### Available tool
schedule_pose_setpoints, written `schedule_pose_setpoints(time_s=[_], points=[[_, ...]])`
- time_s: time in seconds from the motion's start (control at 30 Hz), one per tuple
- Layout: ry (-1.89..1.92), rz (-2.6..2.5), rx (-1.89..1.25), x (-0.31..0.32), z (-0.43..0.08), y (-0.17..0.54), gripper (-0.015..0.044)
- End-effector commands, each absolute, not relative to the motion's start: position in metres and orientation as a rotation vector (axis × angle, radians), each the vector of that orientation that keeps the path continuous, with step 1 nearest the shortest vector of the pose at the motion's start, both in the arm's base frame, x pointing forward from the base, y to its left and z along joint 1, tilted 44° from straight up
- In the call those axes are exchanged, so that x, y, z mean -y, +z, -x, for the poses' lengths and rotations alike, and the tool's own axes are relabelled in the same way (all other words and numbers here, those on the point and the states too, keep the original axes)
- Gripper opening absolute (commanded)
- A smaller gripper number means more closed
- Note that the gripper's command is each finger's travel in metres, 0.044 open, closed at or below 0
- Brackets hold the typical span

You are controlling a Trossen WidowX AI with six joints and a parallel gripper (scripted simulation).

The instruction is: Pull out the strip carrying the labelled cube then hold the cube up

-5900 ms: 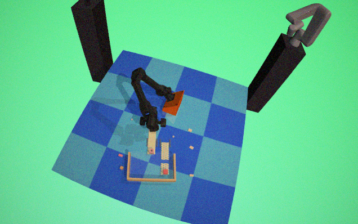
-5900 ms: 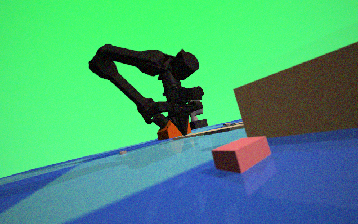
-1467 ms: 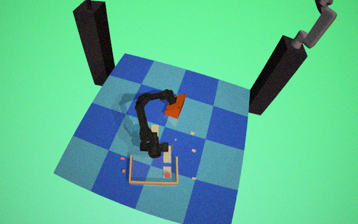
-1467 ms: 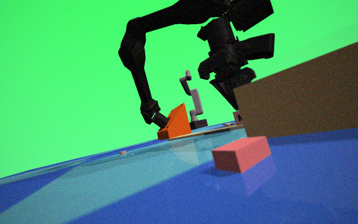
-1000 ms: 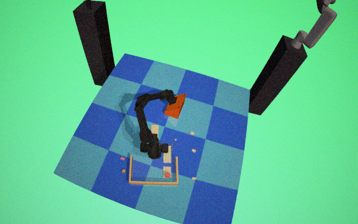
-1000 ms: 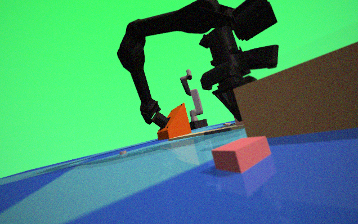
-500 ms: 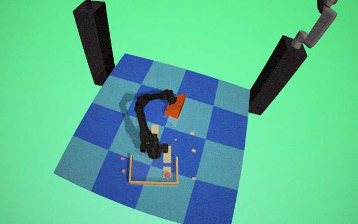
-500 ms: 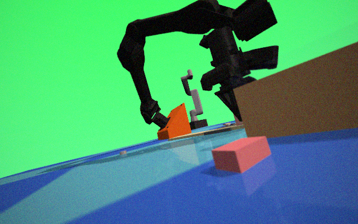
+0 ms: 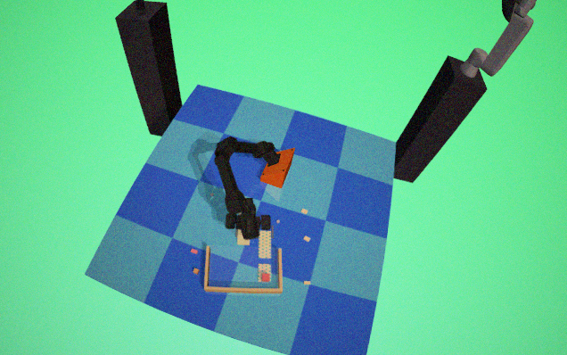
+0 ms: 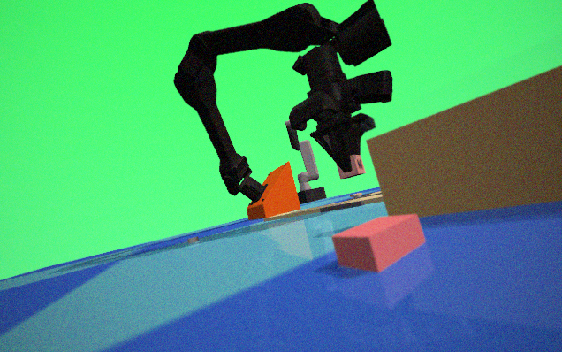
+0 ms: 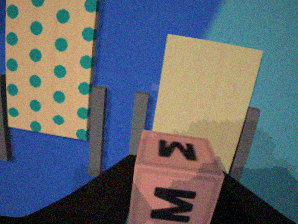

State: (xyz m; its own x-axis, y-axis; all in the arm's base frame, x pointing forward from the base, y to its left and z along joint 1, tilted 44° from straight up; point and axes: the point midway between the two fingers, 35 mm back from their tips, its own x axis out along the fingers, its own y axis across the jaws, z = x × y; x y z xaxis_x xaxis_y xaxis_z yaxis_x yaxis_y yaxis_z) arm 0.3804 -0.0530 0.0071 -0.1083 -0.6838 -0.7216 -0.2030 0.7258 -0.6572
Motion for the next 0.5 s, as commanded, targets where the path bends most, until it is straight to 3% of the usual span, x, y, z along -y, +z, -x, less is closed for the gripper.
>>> schedule_pose_setpoints(time_s=[0.0, 0.47], points=[[-0.471, 0.716, -1.673, 0.047, -0.368, 0.012, 0.0], [-0.47, 0.716, -1.675, 0.038, -0.329, 0.012, 0.0]])
